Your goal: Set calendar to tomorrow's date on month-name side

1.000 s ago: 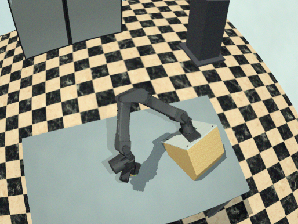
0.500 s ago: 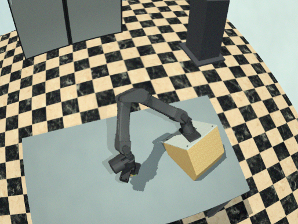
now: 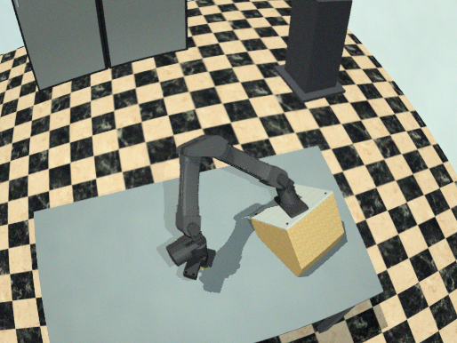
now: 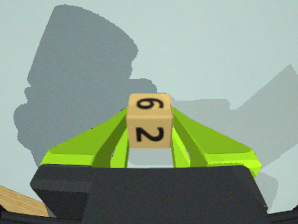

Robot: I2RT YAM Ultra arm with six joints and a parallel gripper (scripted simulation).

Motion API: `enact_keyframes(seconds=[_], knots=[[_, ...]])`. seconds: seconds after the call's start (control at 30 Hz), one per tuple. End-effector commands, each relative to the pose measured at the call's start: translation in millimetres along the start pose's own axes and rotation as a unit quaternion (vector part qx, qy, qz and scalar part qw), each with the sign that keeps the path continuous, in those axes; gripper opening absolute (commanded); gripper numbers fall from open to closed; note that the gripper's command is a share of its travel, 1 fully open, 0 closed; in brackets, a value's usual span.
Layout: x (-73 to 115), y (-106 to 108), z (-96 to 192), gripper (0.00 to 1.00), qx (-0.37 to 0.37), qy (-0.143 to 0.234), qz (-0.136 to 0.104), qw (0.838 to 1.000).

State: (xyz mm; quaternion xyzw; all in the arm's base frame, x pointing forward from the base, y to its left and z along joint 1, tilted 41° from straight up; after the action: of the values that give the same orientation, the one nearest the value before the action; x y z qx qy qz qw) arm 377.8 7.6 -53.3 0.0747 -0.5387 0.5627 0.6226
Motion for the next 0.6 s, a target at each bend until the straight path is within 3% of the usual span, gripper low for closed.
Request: enact_keyframes(seconds=[0.0, 0.57], knots=[[7.7, -2.2, -8.4, 0.26, 0.003, -0.014, 0.009, 1.000], [7.7, -2.2, -8.3, 0.45, 0.003, -0.014, 0.009, 1.000]])
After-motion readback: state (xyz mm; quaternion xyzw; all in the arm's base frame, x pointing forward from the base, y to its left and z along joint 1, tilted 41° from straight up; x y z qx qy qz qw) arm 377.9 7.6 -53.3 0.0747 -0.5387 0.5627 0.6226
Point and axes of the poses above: the point where the finger pads meet when closed, its own x axis back along the fingers, its own y axis across the jaws, z = x × y, the point moved 1 cm from there along x, back along the fingers, and after that the axes turned 2 degrees about x, right-handed, at the moved point
